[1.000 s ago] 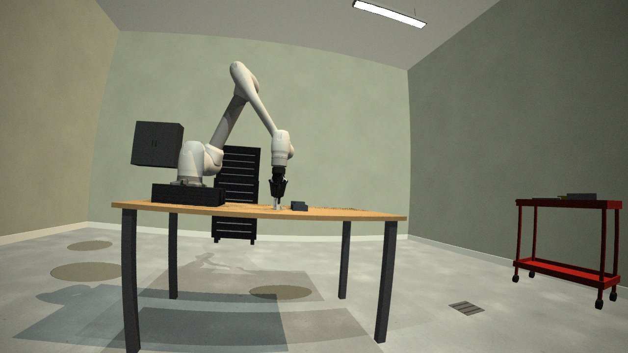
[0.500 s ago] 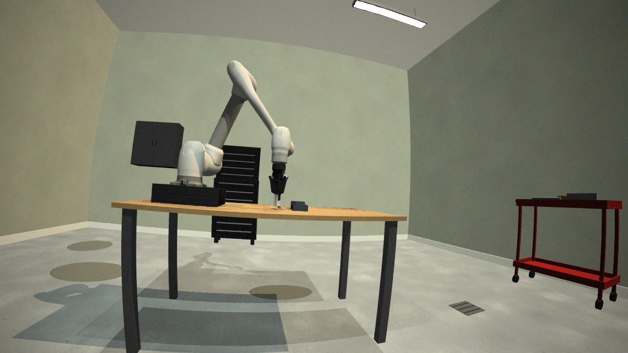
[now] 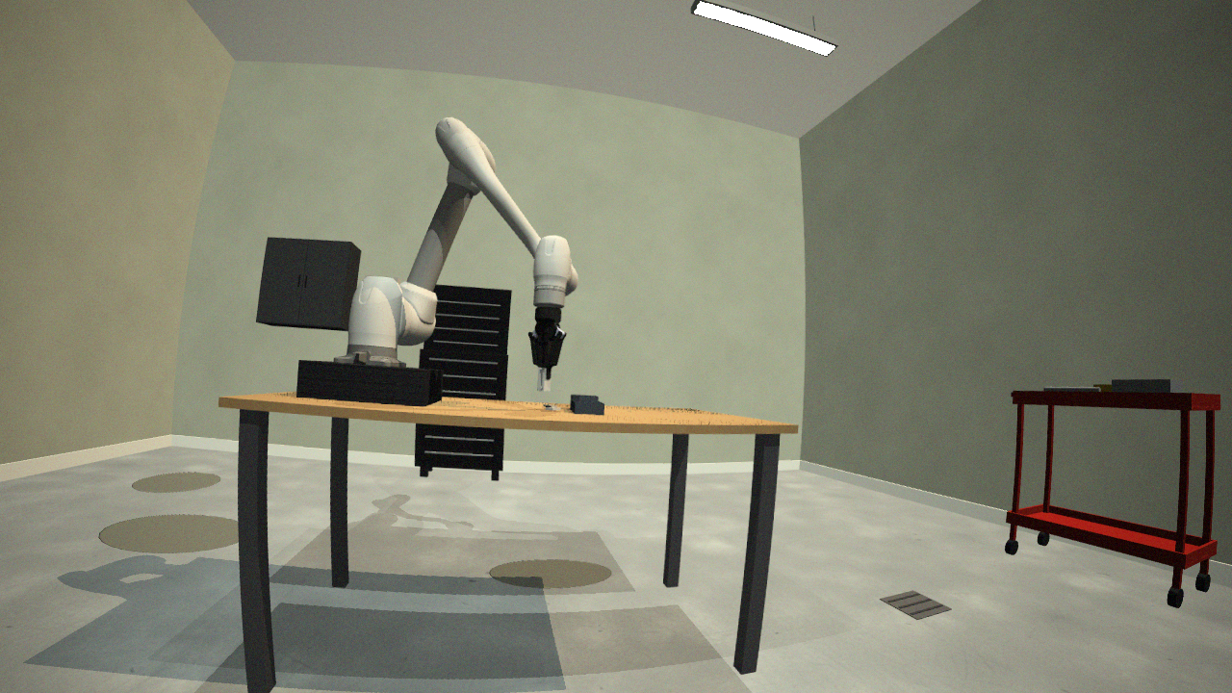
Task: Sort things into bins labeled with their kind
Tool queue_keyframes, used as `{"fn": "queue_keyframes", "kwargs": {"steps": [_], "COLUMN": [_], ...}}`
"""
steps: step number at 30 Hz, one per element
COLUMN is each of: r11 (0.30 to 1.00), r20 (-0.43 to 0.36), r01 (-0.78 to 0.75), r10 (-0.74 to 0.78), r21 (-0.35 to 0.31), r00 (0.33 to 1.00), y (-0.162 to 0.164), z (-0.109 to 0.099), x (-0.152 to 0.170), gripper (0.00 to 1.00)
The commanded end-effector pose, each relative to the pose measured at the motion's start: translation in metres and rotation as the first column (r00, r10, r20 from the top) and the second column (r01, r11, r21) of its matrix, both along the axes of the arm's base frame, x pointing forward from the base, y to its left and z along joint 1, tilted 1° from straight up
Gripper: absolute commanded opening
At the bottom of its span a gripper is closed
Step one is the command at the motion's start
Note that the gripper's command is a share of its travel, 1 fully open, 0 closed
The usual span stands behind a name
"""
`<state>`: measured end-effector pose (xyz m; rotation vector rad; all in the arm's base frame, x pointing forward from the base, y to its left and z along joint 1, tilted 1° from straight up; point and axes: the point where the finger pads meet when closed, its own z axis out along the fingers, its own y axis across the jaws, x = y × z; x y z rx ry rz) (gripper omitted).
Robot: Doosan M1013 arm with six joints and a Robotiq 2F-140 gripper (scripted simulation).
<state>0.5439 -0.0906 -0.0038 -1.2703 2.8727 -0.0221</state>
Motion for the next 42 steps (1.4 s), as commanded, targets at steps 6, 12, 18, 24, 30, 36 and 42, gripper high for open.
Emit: {"fn": "queue_keyframes", "kwargs": {"steps": [6, 12, 18, 24, 30, 36, 42], "r11": [1.000, 1.000, 1.000, 1.000, 1.000, 0.999, 0.954], "r20": [0.000, 0.000, 0.000, 0.000, 0.000, 0.000, -0.004], "r01": [0.000, 0.000, 0.000, 0.000, 0.000, -0.050, -0.298], "r10": [0.000, 0.000, 0.000, 0.000, 0.000, 0.050, 0.298], "r21": [0.000, 0.000, 0.000, 0.000, 0.000, 0.000, -0.002], "r00": [1.000, 1.000, 1.000, 1.000, 1.000, 0.999, 0.954], "y": [0.000, 0.000, 0.004, 0.024, 0.048, 0.061, 0.085], "z": [0.001, 0.009, 0.011, 0.011, 0.010, 0.010, 0.010], "x": [0.000, 0.000, 0.004, 0.027, 0.054, 0.069, 0.096], "gripper": [0.06, 0.06, 0.06, 0.06, 0.06, 0.06, 0.06]}}
